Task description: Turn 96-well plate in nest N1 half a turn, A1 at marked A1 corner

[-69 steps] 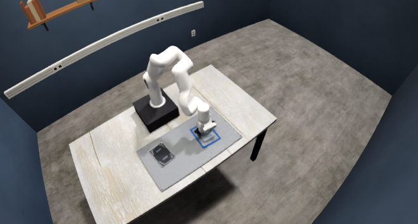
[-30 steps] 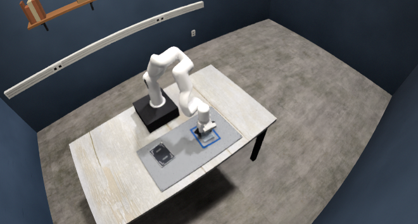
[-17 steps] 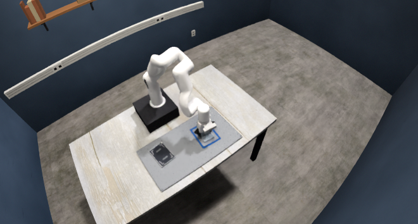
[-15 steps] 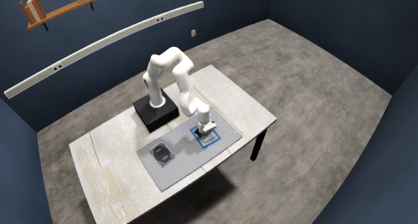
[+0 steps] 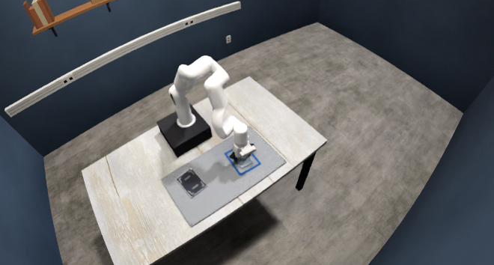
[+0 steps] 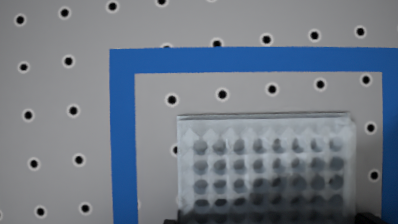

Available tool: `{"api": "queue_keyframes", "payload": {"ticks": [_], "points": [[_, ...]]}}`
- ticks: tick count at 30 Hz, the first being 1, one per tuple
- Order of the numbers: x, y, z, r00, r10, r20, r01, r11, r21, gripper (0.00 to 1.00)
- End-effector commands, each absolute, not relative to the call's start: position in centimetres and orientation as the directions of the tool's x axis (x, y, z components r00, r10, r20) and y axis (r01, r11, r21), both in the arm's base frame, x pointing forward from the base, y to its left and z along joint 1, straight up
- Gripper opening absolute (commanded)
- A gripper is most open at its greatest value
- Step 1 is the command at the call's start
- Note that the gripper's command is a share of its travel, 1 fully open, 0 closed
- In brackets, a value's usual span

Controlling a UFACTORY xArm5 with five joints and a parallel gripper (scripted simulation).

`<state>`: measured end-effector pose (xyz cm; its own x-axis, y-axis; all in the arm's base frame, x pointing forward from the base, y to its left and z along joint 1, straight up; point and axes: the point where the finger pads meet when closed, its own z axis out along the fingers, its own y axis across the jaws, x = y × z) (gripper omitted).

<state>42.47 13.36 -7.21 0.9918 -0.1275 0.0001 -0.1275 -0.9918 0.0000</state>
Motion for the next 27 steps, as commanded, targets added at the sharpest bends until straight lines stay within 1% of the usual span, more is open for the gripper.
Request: {"api": "queue_keyframes", "payload": {"ticks": [1, 25, 27], "points": [[42.60, 13.41, -7.11, 0.992, -0.128, 0.001, -0.128, -0.992, -0.006, 1.00], [42.60, 13.41, -7.11, 0.992, -0.128, 0.001, -0.128, -0.992, -0.006, 1.00], [42.60, 13.40, -6.58, 0.992, -0.128, 0.001, -0.128, -0.992, -0.006, 1.00]]}}
